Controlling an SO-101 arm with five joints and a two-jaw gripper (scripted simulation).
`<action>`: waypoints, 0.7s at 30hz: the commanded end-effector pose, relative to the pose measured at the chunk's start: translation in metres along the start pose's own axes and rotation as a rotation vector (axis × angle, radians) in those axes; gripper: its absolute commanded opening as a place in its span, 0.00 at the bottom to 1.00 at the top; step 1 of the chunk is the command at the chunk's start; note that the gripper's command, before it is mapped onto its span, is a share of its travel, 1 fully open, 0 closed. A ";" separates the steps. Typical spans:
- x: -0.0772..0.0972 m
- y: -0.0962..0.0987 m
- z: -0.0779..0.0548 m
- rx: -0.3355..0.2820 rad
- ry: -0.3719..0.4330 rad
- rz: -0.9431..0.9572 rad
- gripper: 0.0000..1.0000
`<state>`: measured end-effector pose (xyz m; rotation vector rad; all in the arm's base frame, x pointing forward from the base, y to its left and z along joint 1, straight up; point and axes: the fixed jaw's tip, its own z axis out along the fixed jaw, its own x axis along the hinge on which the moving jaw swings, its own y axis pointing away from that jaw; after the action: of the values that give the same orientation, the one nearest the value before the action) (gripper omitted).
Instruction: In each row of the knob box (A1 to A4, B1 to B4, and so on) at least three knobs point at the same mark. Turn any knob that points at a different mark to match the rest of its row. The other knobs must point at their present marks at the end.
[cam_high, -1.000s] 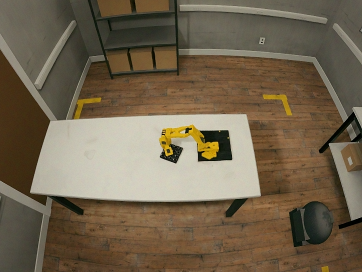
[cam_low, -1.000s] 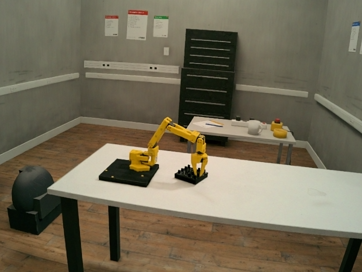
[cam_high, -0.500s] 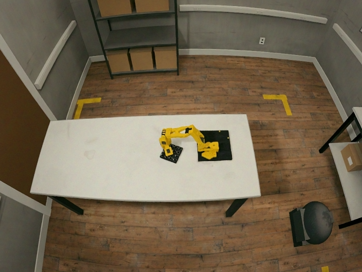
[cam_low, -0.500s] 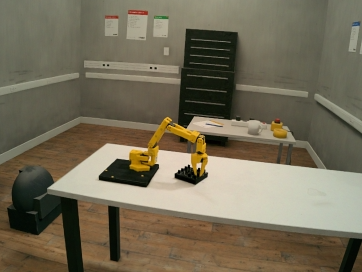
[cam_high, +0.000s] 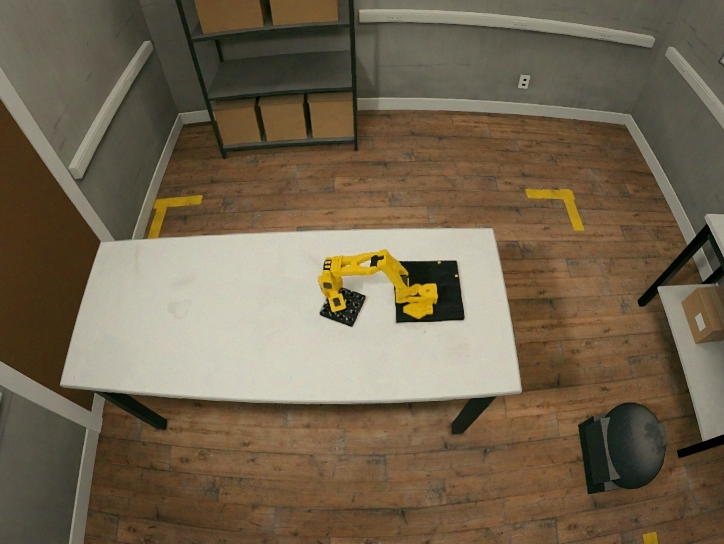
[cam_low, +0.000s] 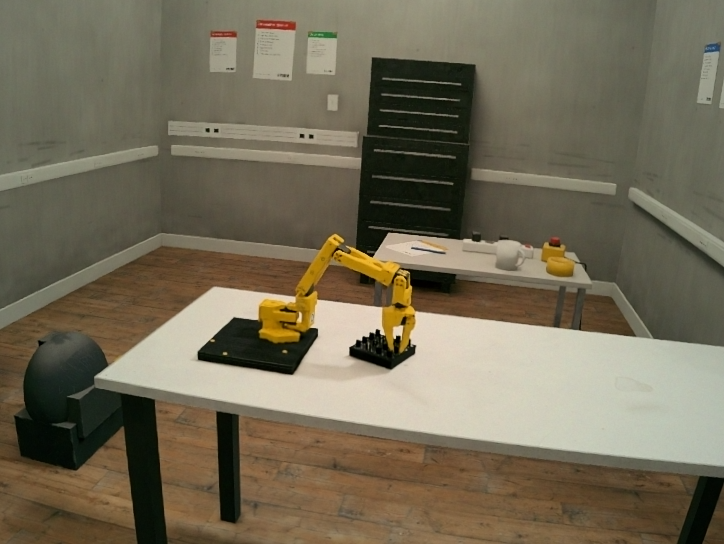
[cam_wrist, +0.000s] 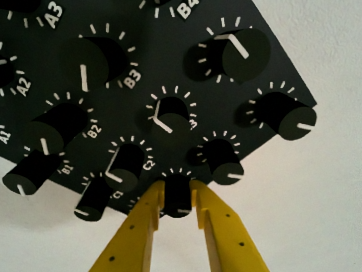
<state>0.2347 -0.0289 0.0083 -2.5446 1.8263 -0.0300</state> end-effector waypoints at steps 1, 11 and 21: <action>0.000 0.004 0.002 -0.015 -0.008 0.012 0.07; 0.000 0.005 0.002 -0.015 -0.008 0.012 0.08; 0.000 0.005 -0.001 -0.015 -0.008 0.012 0.08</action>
<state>0.2338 -0.0296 0.0085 -2.5419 1.8315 -0.0274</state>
